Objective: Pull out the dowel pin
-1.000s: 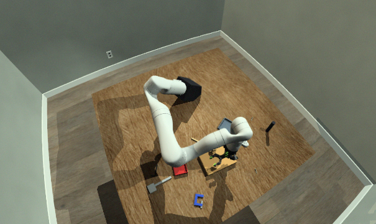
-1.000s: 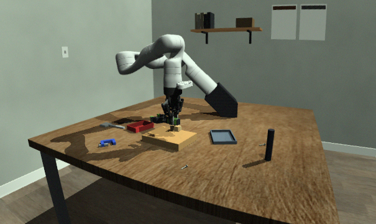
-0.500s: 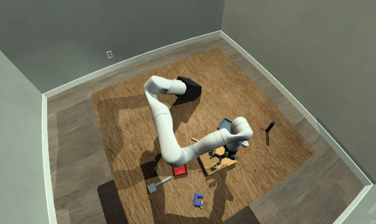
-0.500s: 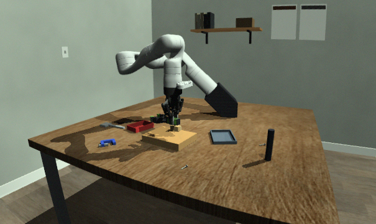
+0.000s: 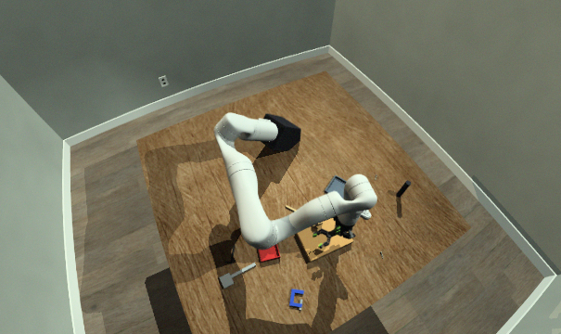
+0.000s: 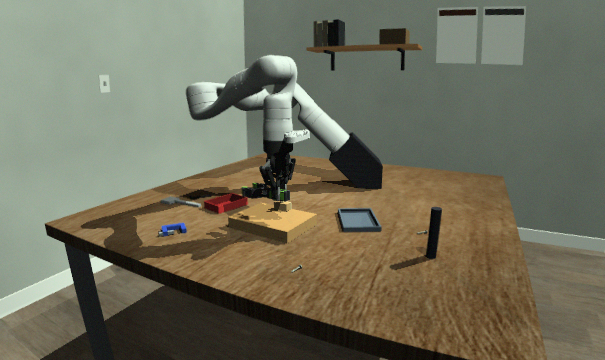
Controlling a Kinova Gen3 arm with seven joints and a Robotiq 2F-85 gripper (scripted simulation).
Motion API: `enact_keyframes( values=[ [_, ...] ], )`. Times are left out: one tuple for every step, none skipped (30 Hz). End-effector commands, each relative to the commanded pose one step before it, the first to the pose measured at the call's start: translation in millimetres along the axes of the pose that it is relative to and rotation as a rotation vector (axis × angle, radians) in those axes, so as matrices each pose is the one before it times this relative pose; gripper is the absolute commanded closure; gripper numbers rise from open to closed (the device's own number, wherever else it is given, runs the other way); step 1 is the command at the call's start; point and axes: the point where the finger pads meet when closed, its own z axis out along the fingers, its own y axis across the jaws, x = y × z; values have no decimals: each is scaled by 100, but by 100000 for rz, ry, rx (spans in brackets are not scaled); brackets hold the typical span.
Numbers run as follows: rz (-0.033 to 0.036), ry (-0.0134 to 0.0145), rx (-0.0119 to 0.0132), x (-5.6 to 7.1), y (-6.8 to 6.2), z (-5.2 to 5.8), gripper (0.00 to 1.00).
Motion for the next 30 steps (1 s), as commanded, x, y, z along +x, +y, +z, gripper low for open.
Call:
enact_keyframes(
  values=[
    [-6,104,-185,27,41,-110,68],
    [0,0,0,0,0,0,68],
    [0,0,0,0,0,0,68],
    [0,0,0,0,0,0,68],
    [1,0,0,3,-3,0,68],
    [3,1,1,17,-19,0,68],
    [8,4,2,44,-47,0,68],
    [15,7,4,79,-86,-1,68],
    [23,10,6,121,-131,-1,68],
    [32,13,8,165,-181,-1,68],
    [41,15,10,210,-233,-1,68],
    [50,17,11,253,-286,-2,68],
    [58,17,12,293,-337,-2,68],
    [0,0,0,0,0,0,68],
    [0,0,0,0,0,0,68],
    [66,16,12,327,-385,-2,68],
    [72,14,11,354,-429,-2,68],
    [78,11,10,374,-466,-1,68],
    [82,6,8,385,-496,-1,68],
    [84,1,5,389,-517,0,68],
    [85,-5,2,385,-530,0,68],
    [85,-10,-2,374,-533,1,68],
    [83,-16,-5,357,-526,1,68],
    [80,-20,-8,334,-510,2,68],
    [75,-23,-11,307,-485,2,68],
    [69,-26,-13,276,-450,3,68],
    [63,-26,-14,243,-409,3,68],
    [55,-26,-14,209,-361,3,68],
    [47,-24,-13,174,-308,3,68],
    [38,-21,-12,140,-253,2,68]
  ],
)
